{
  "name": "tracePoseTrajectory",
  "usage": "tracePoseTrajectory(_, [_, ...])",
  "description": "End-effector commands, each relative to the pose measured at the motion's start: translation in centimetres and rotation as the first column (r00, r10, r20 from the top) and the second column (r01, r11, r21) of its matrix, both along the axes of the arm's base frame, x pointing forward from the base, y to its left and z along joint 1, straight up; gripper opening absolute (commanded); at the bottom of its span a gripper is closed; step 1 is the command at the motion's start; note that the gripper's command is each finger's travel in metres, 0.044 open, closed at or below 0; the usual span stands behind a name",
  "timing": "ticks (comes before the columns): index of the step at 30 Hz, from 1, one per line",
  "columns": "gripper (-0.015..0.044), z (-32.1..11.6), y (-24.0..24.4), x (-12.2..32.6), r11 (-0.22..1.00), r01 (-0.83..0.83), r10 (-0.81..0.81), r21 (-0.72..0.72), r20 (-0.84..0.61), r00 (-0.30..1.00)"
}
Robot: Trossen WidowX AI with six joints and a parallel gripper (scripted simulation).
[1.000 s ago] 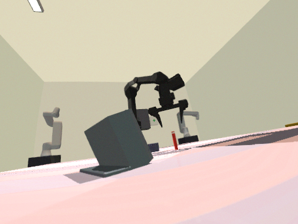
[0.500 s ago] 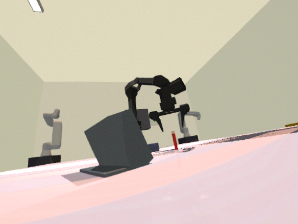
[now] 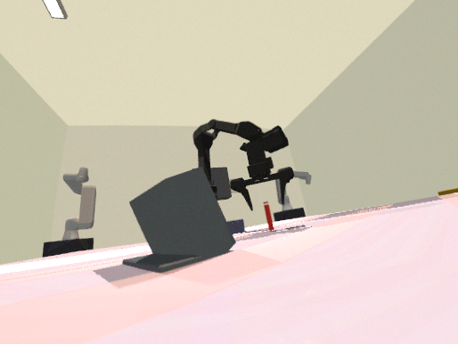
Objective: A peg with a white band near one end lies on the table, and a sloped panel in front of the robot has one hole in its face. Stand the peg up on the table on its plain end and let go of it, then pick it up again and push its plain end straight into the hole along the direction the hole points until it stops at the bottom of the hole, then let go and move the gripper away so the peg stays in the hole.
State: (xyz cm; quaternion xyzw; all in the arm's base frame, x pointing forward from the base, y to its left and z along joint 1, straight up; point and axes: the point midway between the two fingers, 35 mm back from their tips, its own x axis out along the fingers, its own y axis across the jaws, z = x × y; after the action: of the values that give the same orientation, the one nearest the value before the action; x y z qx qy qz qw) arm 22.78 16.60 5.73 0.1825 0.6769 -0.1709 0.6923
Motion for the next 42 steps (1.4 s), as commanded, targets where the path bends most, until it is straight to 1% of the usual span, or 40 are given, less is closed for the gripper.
tracePoseTrajectory(1, [0.0440,-0.7,0.0,-0.1,1.000,-0.005,0.005,0.003,-0.006,1.000])
tracePoseTrajectory(14, [0.0440,-2.5,0.0,-0.2,1.000,-0.005,0.005,0.003,-0.006,1.000])
tracePoseTrajectory(29, [0.0046,-2.2,-0.1,-0.1,1.000,0.000,0.000,-0.001,-0.001,1.000])
tracePoseTrajectory(36, [0.0000,-2.2,-0.1,-0.1,1.000,0.000,0.000,-0.001,-0.001,1.000])
tracePoseTrajectory(42, [0.0000,-0.9,0.0,0.0,1.000,-0.001,0.001,0.000,-0.002,1.000])
